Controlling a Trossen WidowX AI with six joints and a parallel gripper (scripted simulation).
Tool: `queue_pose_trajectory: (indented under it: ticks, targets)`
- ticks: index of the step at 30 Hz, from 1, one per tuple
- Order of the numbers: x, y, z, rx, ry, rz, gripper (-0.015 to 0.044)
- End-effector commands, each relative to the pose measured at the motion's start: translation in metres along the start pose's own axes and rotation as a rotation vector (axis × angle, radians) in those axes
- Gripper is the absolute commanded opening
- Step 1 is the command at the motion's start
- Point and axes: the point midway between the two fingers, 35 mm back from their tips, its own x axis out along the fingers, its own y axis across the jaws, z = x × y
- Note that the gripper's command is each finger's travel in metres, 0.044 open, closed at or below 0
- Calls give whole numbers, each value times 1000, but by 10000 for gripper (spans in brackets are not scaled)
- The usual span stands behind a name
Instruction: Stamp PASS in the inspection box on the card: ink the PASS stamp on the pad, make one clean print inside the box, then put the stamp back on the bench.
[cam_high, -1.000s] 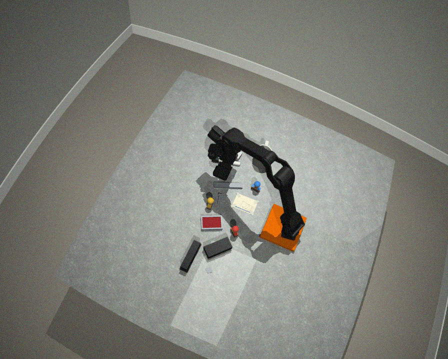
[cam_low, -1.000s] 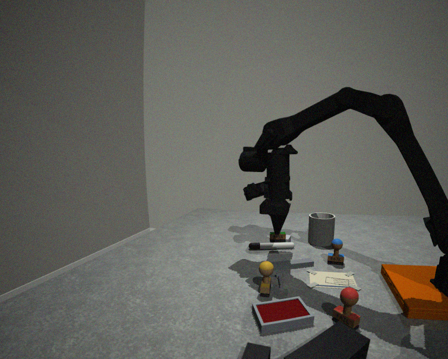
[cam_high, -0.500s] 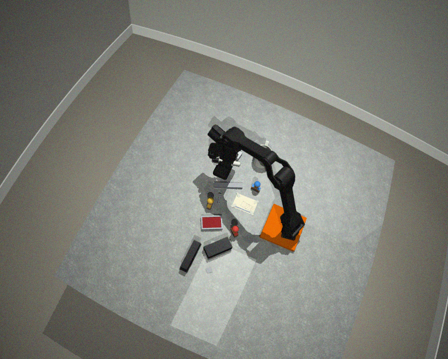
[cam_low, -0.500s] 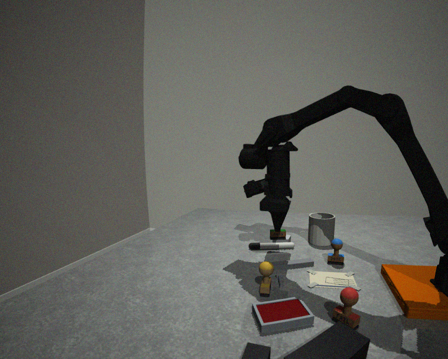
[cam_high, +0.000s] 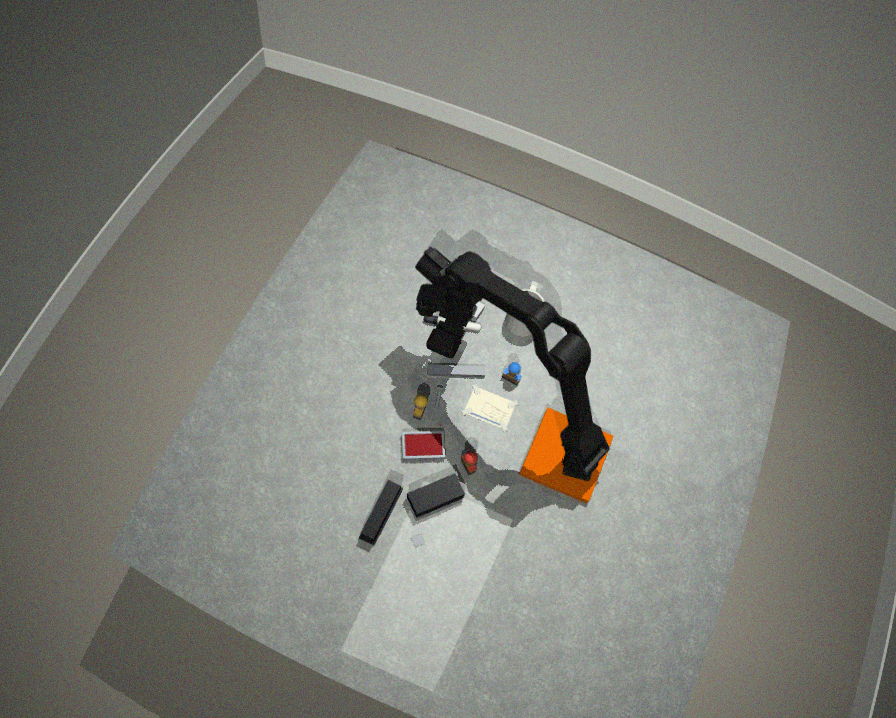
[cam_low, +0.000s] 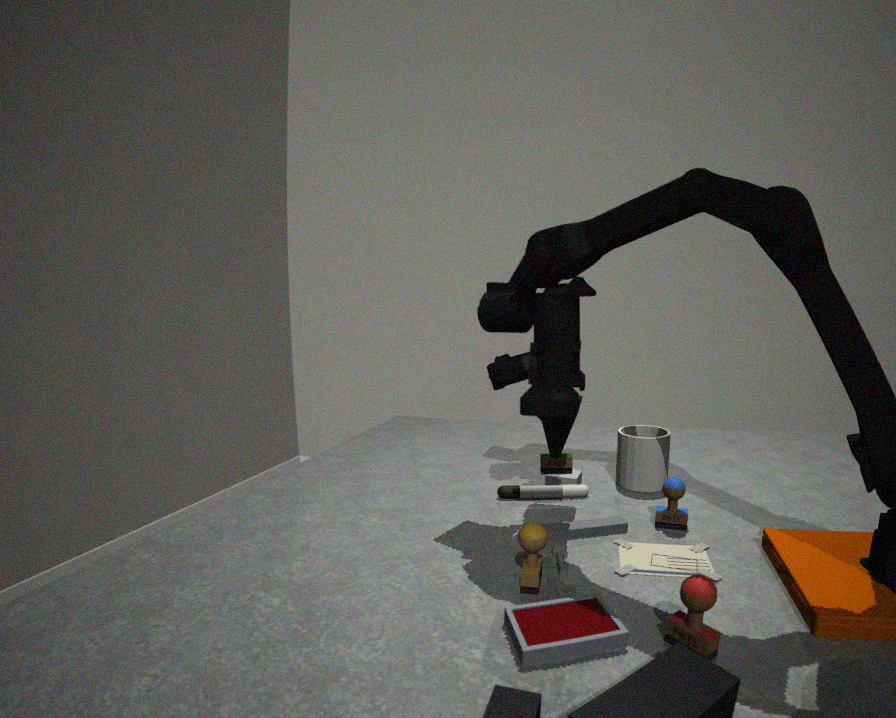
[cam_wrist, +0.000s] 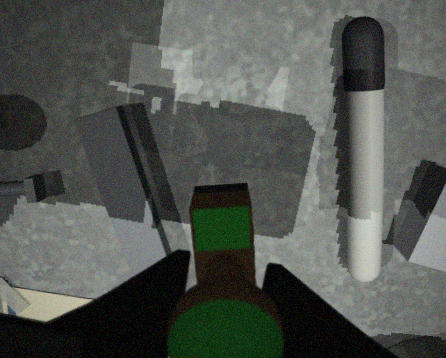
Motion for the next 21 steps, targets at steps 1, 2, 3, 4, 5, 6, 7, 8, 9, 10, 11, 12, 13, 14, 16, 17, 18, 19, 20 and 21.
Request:
queue_pose_trajectory:
  ticks: [1, 2, 3, 4, 5, 6, 7, 8, 9, 10, 11, 12, 13, 14, 16, 17, 18, 19, 20, 21]
  targets:
    - [-3, -1, 0, 5, -2, -6, 0]
    - [-3, 0, 0, 5, -2, -6, 0]
    - [-4, 4, 1, 5, -2, -5, 0]
    - [-4, 9, 2, 5, -2, -5, 0]
    - [-4, 16, 3, 5, -2, -4, 0]
    - [-4, 23, 4, 5, -3, -4, 0]
    - [-4, 30, 5, 5, -3, -3, 0]
    - [-5, 36, 5, 5, -3, -3, 0]
    - [-5, 43, 6, 5, -3, -2, 0]
    - [-5, 50, 6, 5, -3, -2, 0]
    - [-5, 57, 6, 5, -3, -1, 0]
    - [-5, 63, 6, 5, -3, 0, 0]
    - [-6, 70, 6, 5, -3, 0, 0]
    - [-6, 77, 6, 5, -3, 1, 0]
    - [-6, 90, 6, 5, -3, 2, 0]
    - [-6, 97, 5, 5, -3, 2, 0]
    - [-6, 103, 5, 5, -3, 3, 0]
    - [-7, 110, 4, 5, -3, 3, 0]
    - [-7, 116, 3, 5, -3, 4, 0]
    - [-7, 123, 2, 5, -2, 4, 0]
